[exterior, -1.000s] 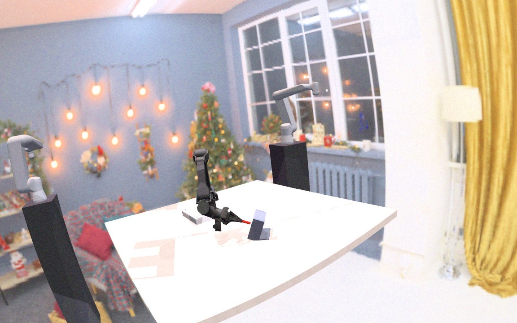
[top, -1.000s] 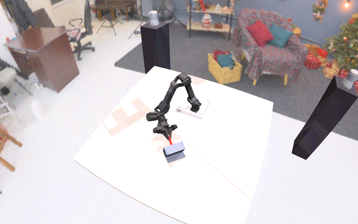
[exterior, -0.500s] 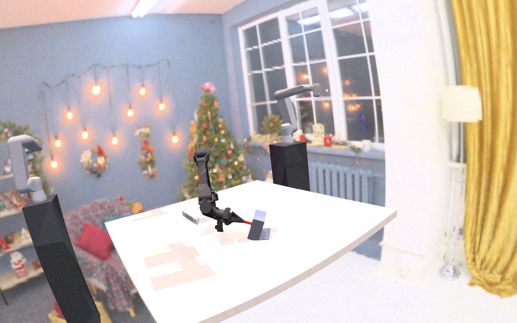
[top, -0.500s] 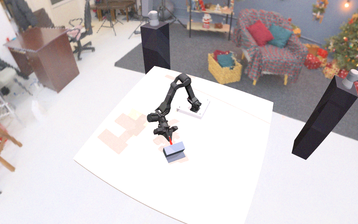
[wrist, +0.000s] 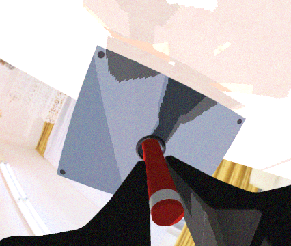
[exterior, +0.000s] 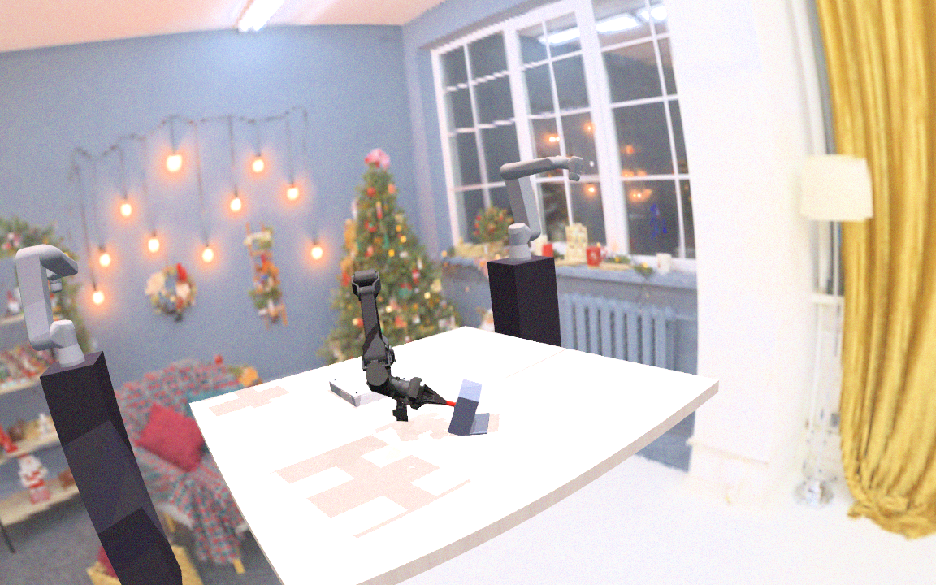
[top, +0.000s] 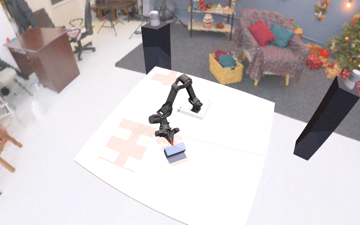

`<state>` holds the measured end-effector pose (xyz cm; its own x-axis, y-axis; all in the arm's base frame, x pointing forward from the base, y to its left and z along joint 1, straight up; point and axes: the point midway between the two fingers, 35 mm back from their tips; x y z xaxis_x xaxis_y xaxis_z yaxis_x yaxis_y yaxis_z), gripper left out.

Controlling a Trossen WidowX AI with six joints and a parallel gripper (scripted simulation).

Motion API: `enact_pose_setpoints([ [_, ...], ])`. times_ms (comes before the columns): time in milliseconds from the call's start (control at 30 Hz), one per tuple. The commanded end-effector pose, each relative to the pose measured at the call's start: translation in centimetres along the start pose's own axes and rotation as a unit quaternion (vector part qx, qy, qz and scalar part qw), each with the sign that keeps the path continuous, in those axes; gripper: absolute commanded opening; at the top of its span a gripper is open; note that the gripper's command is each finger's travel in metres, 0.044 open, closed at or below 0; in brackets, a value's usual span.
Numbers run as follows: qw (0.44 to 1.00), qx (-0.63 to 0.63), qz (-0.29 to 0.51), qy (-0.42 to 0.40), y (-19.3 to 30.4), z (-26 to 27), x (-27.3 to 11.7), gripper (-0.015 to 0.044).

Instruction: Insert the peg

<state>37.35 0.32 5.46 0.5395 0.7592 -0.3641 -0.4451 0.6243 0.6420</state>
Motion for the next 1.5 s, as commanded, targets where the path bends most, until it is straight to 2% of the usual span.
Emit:
enact_pose_setpoints([
  [0,1.000,0.003,-0.001,0.001,-0.01,-0.10,0.34,0.0000],
  [767,1.000,0.001,0.001,0.000,0.02,-0.01,0.81,0.0000],
  [1300,1.000,0.001,0.000,0.001,-0.04,-0.02,0.64,0.0420],
  [1333,1.000,0.001,0.000,0.002,-0.07,-0.02,0.56,0.0440],
  [1467,1.000,0.001,-0.002,0.003,-0.21,-0.05,0.14,0.0440],
])
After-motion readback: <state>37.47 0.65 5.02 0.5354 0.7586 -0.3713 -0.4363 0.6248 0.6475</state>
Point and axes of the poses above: the point midway between the two fingers, 35 mm back from their tips, its own x axis out along the fingers, its own z axis across the jaws, y = z × x, and after that the axes turned 12 degrees about -x, right-handed
